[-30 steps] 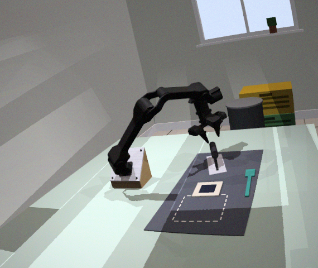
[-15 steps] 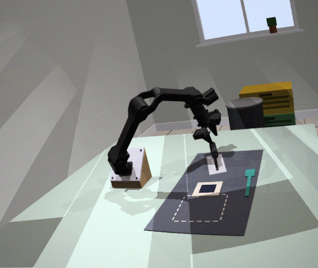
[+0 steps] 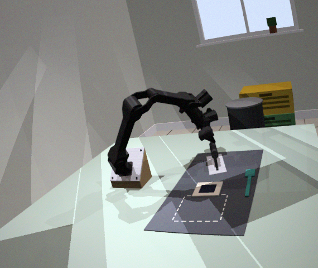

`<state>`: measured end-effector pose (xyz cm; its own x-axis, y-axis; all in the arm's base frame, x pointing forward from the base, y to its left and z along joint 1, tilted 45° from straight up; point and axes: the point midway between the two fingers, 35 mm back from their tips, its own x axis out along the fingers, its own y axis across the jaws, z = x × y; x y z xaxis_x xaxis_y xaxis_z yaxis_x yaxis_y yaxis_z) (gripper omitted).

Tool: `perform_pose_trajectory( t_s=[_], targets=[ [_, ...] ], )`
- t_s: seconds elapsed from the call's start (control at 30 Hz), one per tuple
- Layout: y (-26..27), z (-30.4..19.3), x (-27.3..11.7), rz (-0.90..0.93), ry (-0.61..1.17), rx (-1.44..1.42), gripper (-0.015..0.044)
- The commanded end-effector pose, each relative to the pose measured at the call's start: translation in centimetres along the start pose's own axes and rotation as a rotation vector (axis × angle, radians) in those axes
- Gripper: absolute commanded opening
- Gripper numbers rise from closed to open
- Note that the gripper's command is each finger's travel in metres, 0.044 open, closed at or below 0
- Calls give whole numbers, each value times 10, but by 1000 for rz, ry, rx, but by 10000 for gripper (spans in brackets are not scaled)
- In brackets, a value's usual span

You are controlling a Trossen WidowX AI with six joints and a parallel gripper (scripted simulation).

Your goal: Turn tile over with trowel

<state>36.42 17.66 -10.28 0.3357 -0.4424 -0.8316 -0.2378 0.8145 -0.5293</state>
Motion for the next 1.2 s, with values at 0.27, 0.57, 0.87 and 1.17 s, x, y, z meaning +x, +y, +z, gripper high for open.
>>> perform_pose_trajectory(
  t_s=[0.27, 0.57, 0.87, 1.17],
  targets=[
    [-4, -7, 6, -28, -103, -382, 300],
    [-8, -10, 6, -75, -192, -671, 300],
    [-22, -17, 5, -168, -251, -943, 300],
    [-36, -28, 4, -279, -273, -1225, 300]
  ],
)
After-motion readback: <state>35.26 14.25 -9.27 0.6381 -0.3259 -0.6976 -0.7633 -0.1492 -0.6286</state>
